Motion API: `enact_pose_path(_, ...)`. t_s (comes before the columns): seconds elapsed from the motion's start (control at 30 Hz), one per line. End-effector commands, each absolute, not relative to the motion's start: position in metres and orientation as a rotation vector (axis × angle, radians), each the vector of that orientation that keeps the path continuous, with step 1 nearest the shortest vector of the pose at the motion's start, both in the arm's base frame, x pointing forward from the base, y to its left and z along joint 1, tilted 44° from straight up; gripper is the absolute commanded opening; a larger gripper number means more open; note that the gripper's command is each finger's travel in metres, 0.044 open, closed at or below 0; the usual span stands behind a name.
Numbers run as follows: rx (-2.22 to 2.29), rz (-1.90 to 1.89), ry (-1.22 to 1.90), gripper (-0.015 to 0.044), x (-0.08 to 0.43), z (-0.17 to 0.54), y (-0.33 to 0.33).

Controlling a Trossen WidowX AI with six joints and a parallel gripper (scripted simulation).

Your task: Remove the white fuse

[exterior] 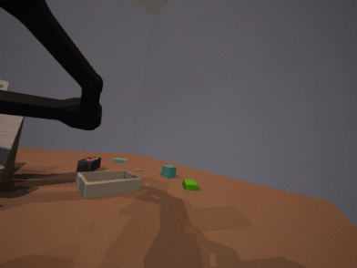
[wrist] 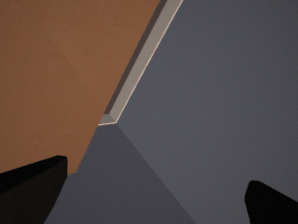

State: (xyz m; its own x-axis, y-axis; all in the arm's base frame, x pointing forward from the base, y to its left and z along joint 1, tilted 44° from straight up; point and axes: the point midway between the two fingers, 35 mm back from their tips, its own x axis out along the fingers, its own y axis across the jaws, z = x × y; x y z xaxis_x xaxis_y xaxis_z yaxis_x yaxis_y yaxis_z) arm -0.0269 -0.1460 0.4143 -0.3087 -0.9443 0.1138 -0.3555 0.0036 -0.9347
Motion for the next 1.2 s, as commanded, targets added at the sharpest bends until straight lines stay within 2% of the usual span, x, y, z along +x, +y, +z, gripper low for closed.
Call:
enact_pose_path(0.0, -1.334, -1.321, 1.703, 0.0374, -0.029, 0.415, -0.145)
enact_pose_path(0.2, -1.002, -1.77, 1.62, 0.0216, -0.103, 0.425, -0.114)
enact_pose_path(0.4, -0.627, -2.269, 1.439, 0.006, -0.172, 0.424, -0.05)
enact_pose_path(0.6, -0.259, -2.75, 1.153, 0.006, -0.217, 0.407, 0.036)
enact_pose_path(0.77, 0.031, -3.119, 0.832, 0.006, -0.228, 0.383, 0.115)
enact_pose_path(0.97, 0.351, -3.509, 0.331, 0.006, -0.208, 0.344, 0.206)
enact_pose_path(1.17, 0.622, -3.813, -0.29, 0.006, -0.157, 0.298, 0.283)
